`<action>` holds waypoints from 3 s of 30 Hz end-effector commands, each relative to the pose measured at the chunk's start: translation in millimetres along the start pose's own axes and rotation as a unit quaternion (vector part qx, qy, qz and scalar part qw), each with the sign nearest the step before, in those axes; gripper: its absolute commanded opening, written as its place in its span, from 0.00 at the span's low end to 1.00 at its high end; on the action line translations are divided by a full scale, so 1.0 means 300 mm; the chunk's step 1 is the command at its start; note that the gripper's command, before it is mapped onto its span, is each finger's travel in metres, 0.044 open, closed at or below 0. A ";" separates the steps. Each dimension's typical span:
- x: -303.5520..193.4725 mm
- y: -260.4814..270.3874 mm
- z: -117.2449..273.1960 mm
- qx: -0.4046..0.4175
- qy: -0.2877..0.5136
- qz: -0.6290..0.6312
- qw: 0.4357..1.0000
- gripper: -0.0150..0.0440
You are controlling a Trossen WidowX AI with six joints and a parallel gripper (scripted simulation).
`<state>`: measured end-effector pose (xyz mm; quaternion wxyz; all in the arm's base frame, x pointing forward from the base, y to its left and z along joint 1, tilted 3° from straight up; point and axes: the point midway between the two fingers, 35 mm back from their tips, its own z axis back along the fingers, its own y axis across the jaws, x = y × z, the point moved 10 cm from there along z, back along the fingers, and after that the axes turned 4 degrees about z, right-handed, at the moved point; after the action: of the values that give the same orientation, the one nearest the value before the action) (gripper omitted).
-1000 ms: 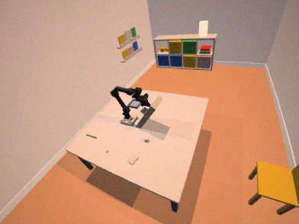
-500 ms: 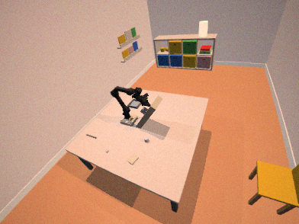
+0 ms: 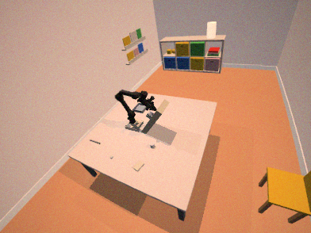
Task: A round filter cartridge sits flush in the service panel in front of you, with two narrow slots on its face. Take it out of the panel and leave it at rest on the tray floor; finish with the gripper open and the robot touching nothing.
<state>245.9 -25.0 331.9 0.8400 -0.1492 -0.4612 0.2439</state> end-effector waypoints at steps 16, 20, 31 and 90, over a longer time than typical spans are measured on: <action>0.001 -0.004 -0.028 -0.001 0.000 -0.321 0.947 0.25; 0.001 -0.004 -0.028 -0.001 0.000 -0.387 0.922 0.25; 0.001 -0.004 -0.027 -0.001 0.000 -0.538 0.843 0.25; 0.001 -0.004 -0.030 -0.001 0.000 -0.499 0.867 0.25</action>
<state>246.5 -25.4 331.6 0.8488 0.0994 -0.4746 -0.2107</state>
